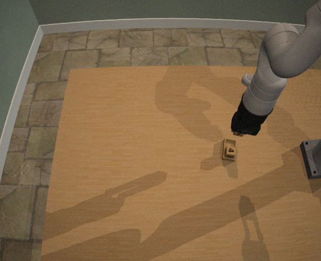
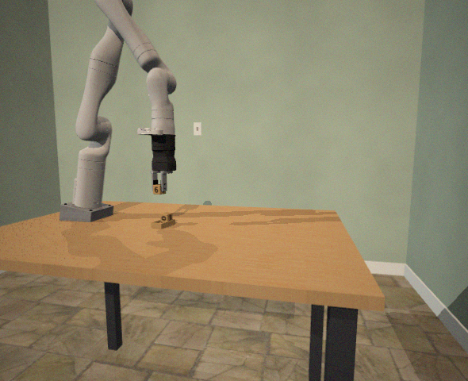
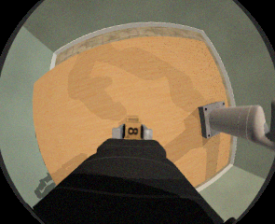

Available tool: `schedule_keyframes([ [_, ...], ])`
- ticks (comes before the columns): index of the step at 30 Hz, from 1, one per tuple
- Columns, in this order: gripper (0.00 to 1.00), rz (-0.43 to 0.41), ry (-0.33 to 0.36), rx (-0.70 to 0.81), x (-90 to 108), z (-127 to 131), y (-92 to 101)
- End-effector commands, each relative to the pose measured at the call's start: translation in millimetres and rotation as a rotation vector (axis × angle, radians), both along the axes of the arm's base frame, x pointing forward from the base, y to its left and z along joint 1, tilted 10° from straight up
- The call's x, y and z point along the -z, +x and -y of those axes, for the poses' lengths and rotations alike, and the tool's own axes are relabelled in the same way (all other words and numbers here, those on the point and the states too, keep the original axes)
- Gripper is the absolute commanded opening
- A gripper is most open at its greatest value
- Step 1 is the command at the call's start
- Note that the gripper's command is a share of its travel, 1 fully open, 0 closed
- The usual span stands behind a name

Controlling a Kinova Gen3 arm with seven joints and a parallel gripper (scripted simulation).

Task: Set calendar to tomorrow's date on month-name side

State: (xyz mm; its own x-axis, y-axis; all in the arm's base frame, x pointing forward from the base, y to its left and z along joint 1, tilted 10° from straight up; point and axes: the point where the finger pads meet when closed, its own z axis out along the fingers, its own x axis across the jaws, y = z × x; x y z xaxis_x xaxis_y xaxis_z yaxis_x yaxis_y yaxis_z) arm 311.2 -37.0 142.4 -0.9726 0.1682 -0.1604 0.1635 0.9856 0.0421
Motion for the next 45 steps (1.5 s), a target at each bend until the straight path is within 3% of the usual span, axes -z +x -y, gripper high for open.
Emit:
schedule_keyframes([
  [1, 0.57, 0.002, -0.001, -0.004, -0.5, 1, 0.4],
  [35, 0.57, 0.003, -0.007, -0.037, -0.5, 2, 0.9],
  [45, 0.57, 0.002, -0.007, -0.037, 15.6, 2, 3.5],
])
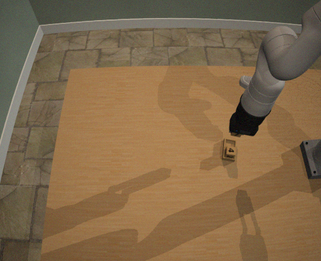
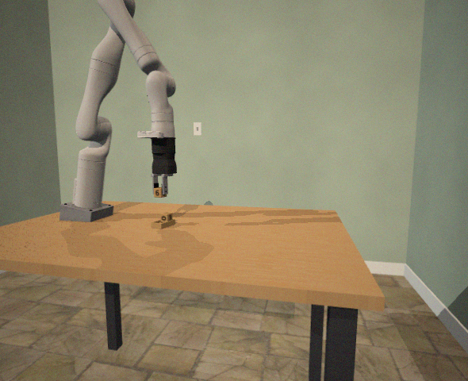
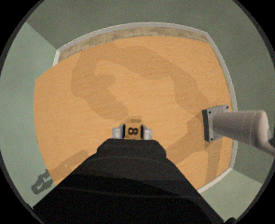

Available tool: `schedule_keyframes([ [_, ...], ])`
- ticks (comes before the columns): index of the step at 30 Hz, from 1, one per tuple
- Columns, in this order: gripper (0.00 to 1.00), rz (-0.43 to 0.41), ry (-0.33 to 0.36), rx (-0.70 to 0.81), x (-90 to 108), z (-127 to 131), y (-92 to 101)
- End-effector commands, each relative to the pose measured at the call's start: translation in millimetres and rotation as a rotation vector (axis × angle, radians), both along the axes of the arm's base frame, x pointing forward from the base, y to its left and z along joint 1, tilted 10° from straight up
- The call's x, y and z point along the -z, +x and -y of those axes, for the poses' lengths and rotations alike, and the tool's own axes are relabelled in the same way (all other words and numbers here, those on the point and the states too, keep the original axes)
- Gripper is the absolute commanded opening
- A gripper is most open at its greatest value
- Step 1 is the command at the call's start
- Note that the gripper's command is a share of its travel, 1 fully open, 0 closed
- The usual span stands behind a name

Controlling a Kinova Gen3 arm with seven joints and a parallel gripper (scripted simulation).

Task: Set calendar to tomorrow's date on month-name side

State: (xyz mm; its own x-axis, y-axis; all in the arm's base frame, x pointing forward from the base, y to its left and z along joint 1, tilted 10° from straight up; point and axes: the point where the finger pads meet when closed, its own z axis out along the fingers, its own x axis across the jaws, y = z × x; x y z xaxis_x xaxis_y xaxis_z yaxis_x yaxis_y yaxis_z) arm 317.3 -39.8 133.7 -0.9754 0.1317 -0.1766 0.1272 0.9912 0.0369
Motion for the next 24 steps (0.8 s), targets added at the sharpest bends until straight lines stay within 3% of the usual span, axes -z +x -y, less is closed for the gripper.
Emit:
schedule_keyframes([
  [1, 0.57, -0.013, 0.001, -0.001, 9.8, 0, -2.0],
  [16, 0.57, -0.013, 0.001, -0.001, 48.4, 0, 4.4],
  [24, 0.57, -0.013, 0.001, -0.001, 54.6, 0, 5.5],
])
